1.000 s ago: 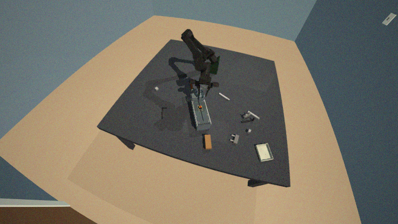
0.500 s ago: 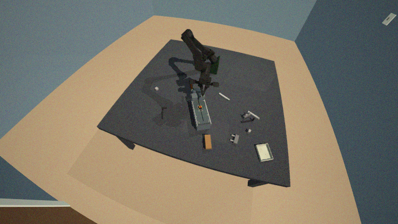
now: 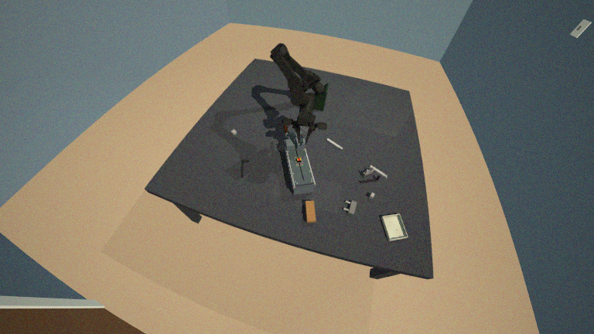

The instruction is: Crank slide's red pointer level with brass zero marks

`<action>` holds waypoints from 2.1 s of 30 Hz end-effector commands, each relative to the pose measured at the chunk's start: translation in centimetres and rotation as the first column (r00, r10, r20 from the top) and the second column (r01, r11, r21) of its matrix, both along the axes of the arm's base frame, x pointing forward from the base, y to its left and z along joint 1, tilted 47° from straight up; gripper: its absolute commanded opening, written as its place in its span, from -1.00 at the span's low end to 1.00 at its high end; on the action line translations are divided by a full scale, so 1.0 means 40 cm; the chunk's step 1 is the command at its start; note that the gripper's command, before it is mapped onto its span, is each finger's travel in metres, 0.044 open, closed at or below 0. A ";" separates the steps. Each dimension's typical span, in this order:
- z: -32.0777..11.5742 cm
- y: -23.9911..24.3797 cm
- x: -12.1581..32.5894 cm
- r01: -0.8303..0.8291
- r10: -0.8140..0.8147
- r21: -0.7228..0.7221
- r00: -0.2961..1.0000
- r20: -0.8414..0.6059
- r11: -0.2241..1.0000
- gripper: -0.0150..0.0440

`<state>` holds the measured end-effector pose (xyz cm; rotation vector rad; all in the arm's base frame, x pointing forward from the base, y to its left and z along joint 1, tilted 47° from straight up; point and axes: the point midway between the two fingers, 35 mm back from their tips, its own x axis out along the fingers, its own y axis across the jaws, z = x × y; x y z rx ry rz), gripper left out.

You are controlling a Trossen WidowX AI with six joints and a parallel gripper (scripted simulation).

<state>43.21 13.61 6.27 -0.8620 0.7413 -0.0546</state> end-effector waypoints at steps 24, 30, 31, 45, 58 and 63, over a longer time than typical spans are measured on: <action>0.000 -0.001 0.000 0.001 -0.001 -0.001 1.000 0.001 1.000 -0.16; 0.000 -0.001 0.000 0.001 -0.001 -0.001 1.000 0.001 1.000 -0.49; 0.000 -0.001 0.000 0.001 -0.001 -0.001 1.000 0.001 1.000 -0.49; 0.000 0.000 0.000 0.000 0.000 0.000 1.000 0.000 1.000 -0.49; 0.000 0.000 0.000 0.000 0.000 0.000 1.000 0.000 1.000 0.58; 0.000 0.000 0.000 0.000 0.000 0.000 1.000 0.000 1.000 1.00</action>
